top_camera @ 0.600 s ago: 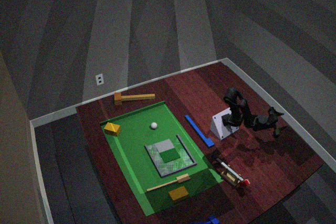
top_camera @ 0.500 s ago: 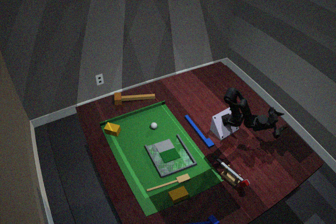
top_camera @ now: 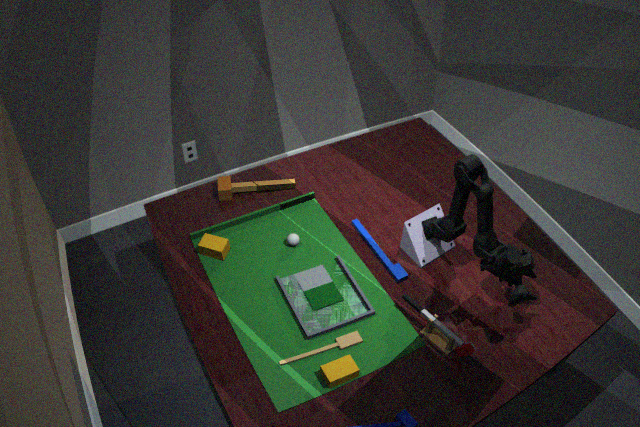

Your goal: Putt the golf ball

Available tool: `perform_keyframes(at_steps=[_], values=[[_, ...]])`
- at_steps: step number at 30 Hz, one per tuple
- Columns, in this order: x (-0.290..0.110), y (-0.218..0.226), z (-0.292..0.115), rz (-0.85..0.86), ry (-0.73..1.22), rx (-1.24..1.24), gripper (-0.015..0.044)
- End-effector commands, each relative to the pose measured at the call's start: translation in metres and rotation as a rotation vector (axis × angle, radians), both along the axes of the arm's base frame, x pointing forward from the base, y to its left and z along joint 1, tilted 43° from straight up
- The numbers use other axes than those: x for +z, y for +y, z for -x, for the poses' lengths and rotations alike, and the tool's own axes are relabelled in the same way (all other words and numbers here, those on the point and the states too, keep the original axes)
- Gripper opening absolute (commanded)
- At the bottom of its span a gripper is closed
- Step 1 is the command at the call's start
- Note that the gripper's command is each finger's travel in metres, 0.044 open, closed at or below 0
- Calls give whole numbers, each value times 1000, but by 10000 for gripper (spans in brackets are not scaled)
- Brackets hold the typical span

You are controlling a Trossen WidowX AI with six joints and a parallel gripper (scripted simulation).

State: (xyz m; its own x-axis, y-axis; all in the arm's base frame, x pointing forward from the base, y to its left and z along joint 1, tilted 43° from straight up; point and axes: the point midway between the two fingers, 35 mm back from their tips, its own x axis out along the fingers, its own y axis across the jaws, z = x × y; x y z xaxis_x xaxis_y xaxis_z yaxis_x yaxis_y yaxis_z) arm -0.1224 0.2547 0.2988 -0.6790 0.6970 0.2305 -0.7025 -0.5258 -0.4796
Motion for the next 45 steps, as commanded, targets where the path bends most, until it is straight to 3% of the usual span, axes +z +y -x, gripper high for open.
perform_keyframes(at_steps=[1,9,18,22,35,40,45], values=[[-5,32,-44,42,-87,-179,440],[-13,66,-157,166,-237,-533,440],[-24,47,-282,432,-241,-813,440],[-49,32,-304,575,-215,-807,440],[-74,9,-316,680,-242,-791,440],[-111,-40,-334,840,-228,-715,440],[-129,-94,-346,916,-91,-668,440]])
